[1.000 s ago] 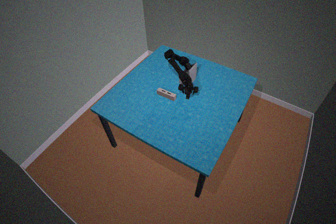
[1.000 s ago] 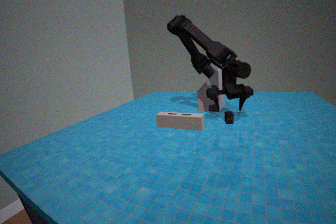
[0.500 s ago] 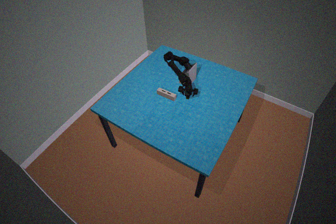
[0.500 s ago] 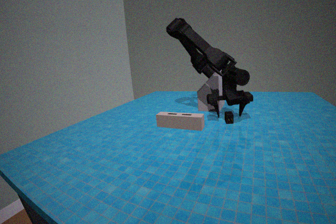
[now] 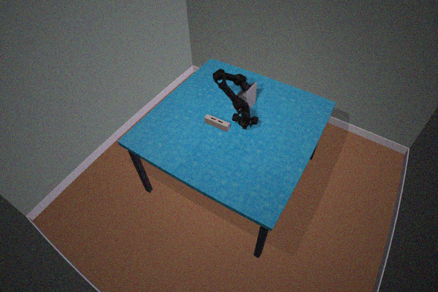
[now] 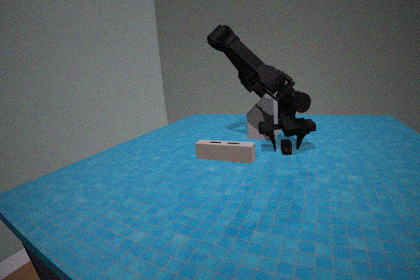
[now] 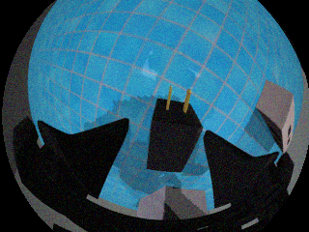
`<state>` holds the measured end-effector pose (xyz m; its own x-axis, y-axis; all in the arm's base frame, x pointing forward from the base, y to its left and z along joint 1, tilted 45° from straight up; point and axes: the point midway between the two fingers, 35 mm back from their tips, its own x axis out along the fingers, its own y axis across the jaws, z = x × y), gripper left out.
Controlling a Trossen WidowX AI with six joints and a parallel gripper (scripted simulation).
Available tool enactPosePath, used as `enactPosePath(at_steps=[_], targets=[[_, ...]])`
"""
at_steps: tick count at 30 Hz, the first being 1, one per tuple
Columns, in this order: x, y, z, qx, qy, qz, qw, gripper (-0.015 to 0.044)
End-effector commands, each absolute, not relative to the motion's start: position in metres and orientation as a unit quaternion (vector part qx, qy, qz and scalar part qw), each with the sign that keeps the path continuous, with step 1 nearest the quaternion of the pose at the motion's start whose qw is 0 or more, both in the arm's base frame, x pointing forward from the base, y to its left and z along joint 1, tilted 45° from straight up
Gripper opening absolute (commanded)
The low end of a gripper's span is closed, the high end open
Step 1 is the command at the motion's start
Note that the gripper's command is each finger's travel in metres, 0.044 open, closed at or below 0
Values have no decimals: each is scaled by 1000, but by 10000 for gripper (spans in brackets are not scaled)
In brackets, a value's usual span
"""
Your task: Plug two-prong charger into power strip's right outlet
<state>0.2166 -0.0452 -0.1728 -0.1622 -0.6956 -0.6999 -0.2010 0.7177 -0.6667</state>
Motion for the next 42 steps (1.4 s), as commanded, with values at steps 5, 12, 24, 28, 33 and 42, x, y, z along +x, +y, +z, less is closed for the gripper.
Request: enactPosePath(at_steps=[5, 12, 24, 28, 33, 42], targets=[[217, -45, -173, -306, 731, -217, 570, 177], [217, -45, -173, -306, 731, -217, 570, 92], [219, -19, -146, -307, 731, -216, 570, 0], [218, -8, -133, -308, 731, -216, 569, 0], [217, -8, -130, -307, 731, -216, 570, 0], [223, -21, -121, -294, 732, -215, 576, 0]])
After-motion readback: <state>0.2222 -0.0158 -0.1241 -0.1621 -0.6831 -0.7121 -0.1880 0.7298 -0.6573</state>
